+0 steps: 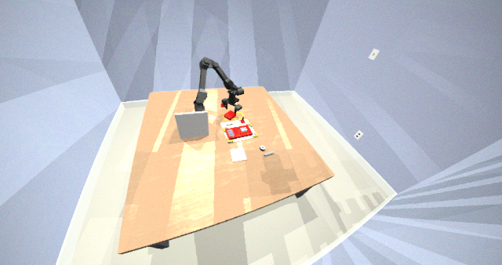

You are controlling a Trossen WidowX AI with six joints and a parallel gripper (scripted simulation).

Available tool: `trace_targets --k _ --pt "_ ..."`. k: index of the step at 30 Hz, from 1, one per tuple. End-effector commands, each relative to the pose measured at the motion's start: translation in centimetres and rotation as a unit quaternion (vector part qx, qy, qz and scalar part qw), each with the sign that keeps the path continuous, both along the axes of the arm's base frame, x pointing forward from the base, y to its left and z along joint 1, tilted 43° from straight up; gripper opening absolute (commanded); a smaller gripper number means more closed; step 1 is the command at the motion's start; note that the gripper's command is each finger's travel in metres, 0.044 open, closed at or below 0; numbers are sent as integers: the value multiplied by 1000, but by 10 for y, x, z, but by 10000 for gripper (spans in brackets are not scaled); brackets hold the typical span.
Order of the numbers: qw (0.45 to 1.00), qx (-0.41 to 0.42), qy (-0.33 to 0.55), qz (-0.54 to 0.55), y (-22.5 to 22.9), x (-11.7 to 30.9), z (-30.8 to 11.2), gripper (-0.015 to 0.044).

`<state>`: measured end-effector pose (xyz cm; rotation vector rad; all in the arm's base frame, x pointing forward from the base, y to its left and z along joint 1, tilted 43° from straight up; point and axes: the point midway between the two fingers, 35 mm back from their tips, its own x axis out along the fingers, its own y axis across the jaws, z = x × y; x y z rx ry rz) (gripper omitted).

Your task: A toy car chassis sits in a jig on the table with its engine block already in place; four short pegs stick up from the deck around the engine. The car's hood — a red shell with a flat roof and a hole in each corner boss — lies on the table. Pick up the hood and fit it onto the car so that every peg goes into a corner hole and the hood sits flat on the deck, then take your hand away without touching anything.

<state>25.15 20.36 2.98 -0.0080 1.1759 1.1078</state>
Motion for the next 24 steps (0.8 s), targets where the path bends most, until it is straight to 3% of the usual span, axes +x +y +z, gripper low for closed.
trace_targets --k 1,24 --pt "1000 -3 4 0 3 -2 -6 440" --pt "1000 -2 4 0 14 -5 -18 440"
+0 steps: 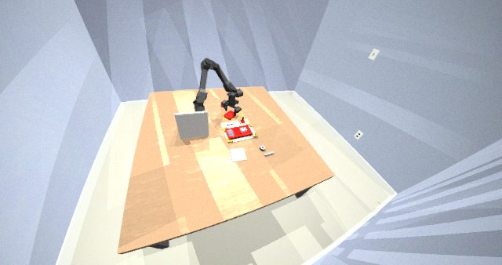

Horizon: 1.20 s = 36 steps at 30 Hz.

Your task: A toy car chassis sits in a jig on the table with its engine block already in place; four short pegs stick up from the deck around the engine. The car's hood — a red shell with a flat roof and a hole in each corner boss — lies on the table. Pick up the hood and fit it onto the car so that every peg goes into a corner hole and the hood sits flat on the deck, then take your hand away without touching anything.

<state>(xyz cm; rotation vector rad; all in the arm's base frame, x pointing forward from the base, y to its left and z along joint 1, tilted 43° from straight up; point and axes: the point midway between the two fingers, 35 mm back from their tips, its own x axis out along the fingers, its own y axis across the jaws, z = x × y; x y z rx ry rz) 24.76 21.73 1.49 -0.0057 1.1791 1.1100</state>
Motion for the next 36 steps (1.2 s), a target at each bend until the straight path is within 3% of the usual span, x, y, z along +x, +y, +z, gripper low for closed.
trace_targets --k 1,36 --pt "1000 -2 2 -1 1 -1 -3 440" --pt "1000 -2 3 -1 12 -2 -15 440"
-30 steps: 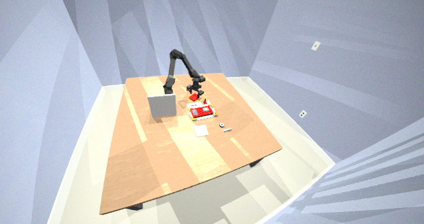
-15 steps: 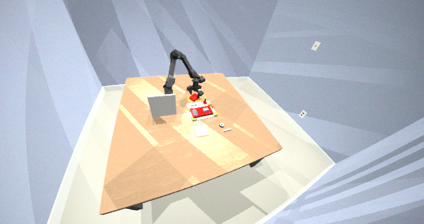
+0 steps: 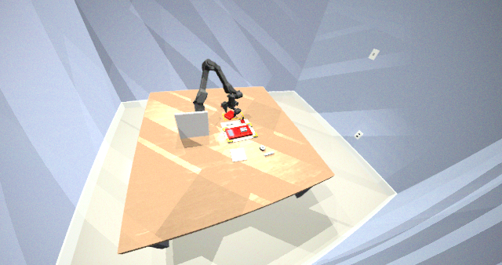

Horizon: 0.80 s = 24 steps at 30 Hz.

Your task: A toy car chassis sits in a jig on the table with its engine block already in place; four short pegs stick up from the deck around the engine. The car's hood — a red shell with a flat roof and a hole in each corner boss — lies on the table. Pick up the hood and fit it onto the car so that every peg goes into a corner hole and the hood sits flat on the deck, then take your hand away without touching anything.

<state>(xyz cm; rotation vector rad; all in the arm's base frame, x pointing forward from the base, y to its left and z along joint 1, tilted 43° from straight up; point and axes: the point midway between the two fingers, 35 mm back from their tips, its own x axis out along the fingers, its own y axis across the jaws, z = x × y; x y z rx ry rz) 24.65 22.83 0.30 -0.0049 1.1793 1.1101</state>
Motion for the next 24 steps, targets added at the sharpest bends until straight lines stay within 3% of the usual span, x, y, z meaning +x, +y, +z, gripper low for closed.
trace_targets --k 1,5,9,18,24 --pt "1000 -2 2 -1 2 -1 -4 440" --pt "1000 -2 2 -1 3 -1 -5 440" --pt "1000 0 0 0 2 0 -2 335" --pt "1000 0 0 0 2 0 -2 275" --pt "1000 0 1 0 -3 0 3 117"
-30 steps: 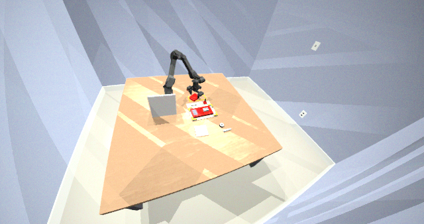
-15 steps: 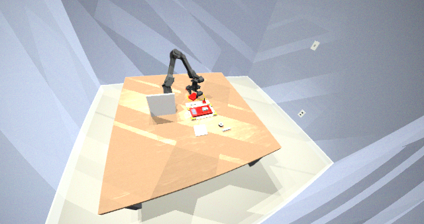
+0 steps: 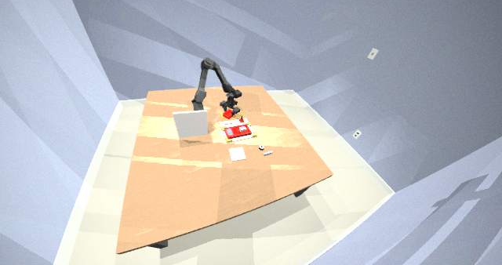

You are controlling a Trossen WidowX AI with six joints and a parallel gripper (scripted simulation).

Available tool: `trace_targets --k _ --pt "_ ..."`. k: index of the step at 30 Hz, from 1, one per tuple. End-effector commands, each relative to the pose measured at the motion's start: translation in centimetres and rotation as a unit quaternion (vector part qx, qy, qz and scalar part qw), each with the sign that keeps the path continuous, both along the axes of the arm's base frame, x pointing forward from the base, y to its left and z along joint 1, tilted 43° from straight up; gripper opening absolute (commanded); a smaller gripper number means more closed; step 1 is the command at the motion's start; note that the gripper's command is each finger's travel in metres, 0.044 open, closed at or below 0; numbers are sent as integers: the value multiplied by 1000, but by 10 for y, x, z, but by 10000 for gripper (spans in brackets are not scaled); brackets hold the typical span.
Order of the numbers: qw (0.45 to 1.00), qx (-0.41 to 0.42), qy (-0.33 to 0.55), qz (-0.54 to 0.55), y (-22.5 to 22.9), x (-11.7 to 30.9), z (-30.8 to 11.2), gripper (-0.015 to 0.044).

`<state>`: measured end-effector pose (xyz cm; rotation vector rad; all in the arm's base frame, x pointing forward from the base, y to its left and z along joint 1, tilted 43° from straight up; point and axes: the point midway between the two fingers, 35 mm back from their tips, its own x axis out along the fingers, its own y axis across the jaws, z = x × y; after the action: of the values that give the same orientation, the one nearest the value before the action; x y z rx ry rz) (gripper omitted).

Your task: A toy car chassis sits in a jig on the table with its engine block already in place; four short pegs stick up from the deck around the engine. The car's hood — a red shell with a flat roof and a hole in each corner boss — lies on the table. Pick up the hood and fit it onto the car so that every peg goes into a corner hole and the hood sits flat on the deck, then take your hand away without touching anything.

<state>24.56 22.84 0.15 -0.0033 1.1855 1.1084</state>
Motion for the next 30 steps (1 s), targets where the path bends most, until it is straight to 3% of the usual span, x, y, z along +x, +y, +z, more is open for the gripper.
trace_targets --k 1,5,23,30 --pt "1000 1 -2 0 -4 1 6 91" --pt "1000 1 -2 0 -14 2 16 0" --pt "1000 0 -3 0 -62 6 67 0" --pt "1000 -3 1 -2 -63 6 66 0"
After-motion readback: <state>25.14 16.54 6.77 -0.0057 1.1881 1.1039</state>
